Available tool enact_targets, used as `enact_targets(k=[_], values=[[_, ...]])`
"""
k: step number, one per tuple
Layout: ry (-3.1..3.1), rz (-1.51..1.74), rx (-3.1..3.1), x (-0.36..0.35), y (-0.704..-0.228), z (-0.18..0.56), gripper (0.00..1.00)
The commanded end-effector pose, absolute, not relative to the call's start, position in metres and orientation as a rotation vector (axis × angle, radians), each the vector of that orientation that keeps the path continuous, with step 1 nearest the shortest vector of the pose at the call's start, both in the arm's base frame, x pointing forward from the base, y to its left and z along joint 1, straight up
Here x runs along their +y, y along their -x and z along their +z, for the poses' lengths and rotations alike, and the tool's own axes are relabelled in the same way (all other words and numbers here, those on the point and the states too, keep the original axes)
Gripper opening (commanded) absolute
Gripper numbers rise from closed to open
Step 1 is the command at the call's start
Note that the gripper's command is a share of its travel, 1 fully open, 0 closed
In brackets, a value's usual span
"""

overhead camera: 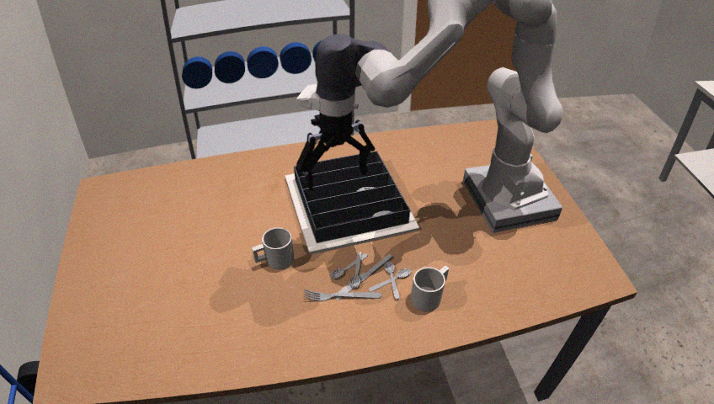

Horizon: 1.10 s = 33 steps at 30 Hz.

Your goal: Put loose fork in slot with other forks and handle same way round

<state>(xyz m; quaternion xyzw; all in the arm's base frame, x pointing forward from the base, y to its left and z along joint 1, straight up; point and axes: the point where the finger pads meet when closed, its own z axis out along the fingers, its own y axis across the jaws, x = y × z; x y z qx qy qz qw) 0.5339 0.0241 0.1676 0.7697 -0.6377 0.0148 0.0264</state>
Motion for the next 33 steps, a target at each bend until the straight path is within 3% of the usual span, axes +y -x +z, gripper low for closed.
enact_targets(k=[1, 33], values=[[-2.539, 0.025, -1.769, 0.033, -0.539, 0.165, 1.0], [-2.936, 0.007, -1.012, 0.104, -0.568, 0.143, 1.0]])
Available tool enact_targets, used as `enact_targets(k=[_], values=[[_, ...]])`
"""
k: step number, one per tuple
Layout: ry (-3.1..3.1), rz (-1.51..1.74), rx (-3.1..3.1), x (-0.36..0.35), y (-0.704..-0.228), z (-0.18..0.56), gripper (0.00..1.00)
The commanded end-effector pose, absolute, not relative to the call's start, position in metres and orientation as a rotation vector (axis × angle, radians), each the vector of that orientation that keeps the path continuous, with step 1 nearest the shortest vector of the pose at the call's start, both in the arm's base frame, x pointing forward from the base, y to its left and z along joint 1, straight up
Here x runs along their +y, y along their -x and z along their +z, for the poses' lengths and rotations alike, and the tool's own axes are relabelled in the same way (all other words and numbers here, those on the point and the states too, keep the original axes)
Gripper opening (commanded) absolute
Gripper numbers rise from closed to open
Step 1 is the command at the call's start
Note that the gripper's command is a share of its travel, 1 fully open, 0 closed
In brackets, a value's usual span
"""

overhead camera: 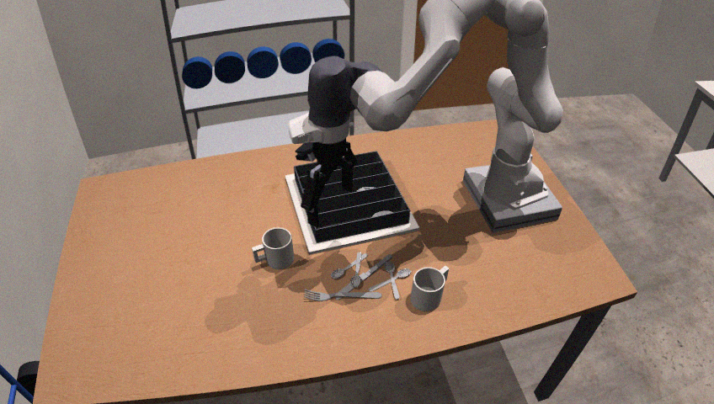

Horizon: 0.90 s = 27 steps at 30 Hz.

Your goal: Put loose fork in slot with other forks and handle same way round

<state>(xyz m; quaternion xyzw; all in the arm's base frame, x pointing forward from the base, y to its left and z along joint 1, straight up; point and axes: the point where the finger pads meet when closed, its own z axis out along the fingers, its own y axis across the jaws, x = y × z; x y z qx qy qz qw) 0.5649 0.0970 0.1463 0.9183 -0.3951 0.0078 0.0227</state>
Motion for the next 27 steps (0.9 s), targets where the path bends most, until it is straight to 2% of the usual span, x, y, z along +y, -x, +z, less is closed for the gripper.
enact_targets(k=[1, 27], values=[[-2.946, 0.006, -0.986, 0.106, -0.569, 0.142, 1.0], [-3.113, -0.005, -0.28, 0.172, -0.584, 0.122, 1.0]])
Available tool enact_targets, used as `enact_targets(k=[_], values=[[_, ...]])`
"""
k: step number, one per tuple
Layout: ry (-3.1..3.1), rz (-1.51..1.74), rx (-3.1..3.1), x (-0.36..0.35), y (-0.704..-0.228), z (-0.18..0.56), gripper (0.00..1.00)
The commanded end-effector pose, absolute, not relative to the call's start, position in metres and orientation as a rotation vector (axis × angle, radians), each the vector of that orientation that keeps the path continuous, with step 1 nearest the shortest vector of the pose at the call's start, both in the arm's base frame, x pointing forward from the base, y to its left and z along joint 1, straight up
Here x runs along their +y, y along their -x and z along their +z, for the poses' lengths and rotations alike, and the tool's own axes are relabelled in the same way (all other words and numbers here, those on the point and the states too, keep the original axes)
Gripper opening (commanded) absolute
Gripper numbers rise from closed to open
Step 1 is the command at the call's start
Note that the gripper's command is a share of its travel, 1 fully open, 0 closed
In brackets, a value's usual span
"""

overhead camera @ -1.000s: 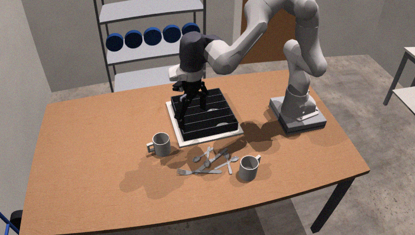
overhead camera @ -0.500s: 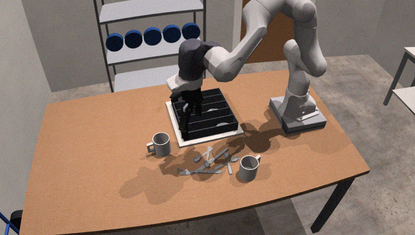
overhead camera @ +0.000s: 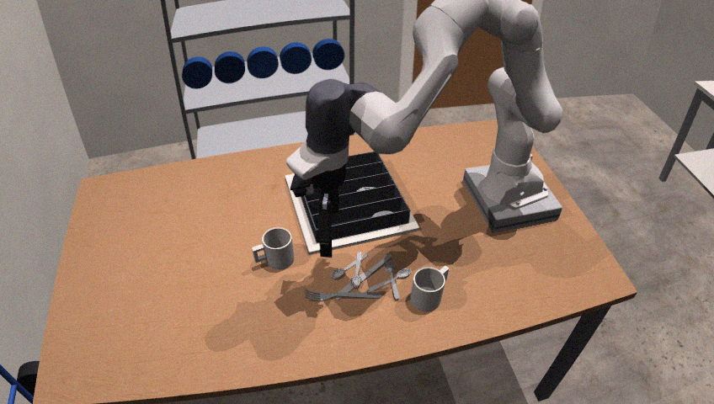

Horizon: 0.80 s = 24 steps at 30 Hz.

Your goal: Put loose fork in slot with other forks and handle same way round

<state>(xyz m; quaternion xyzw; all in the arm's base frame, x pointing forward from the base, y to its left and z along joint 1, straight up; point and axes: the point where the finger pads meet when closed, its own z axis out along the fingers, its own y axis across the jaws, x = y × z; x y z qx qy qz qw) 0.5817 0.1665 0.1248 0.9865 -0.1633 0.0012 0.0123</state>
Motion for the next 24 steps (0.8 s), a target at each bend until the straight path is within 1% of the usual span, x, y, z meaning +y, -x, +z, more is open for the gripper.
enact_targets(k=[1, 12, 24], values=[[-3.113, -0.005, -0.28, 0.172, -0.584, 0.122, 1.0], [-3.137, -0.007, 0.055, 0.204, -0.588, 0.111, 1.0], [-3.137, -0.007, 0.075, 0.206, -0.589, 0.111, 1.0]])
